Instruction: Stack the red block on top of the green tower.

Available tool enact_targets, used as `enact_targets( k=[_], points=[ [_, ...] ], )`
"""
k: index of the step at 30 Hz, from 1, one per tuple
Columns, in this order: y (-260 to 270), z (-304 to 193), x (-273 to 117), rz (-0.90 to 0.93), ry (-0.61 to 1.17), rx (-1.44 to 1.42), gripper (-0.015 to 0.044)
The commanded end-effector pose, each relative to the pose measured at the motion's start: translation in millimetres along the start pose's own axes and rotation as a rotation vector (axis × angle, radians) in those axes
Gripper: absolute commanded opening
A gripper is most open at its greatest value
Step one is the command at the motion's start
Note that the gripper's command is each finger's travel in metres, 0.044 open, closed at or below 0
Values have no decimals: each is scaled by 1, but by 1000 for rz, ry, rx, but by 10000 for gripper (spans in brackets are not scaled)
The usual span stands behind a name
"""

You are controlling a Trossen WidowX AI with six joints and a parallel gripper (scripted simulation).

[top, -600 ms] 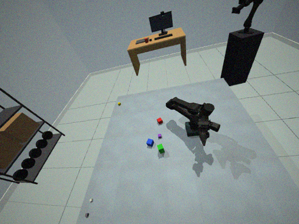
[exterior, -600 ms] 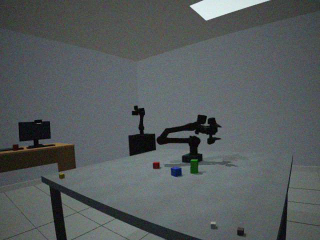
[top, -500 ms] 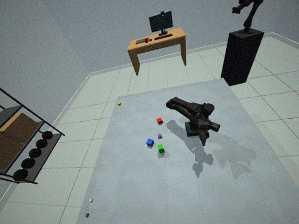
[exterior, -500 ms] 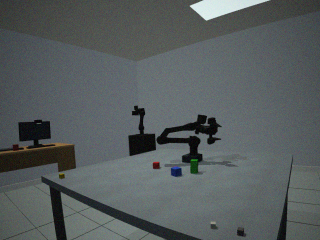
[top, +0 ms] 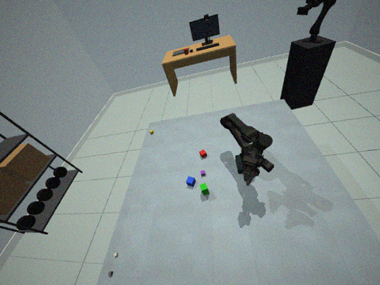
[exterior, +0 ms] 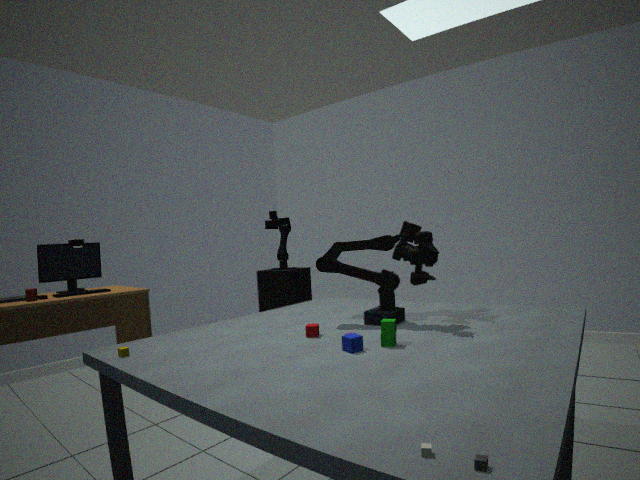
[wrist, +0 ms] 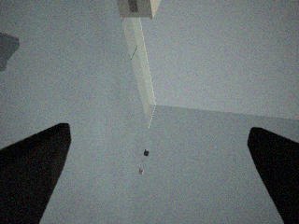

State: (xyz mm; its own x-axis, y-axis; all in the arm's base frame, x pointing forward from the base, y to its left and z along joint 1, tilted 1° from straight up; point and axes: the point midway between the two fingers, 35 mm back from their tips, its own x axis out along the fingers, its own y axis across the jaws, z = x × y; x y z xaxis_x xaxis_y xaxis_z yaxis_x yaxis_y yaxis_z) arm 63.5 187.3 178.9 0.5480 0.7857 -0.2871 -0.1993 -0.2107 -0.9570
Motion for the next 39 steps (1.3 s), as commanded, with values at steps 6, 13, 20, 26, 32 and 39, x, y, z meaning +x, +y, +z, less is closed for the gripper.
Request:
enact_targets(
  k=[6,13,20,26,32,39],
  points=[
    [-8,-25,12,89,154,28,440],
    [-13,-49,20,166,282,68,440],
    [-16,-75,27,247,407,126,440],
    [-16,-100,31,316,513,187,440],
    [-15,-126,33,385,616,259,440],
    [-12,-158,32,462,732,361,440]
  ],
)
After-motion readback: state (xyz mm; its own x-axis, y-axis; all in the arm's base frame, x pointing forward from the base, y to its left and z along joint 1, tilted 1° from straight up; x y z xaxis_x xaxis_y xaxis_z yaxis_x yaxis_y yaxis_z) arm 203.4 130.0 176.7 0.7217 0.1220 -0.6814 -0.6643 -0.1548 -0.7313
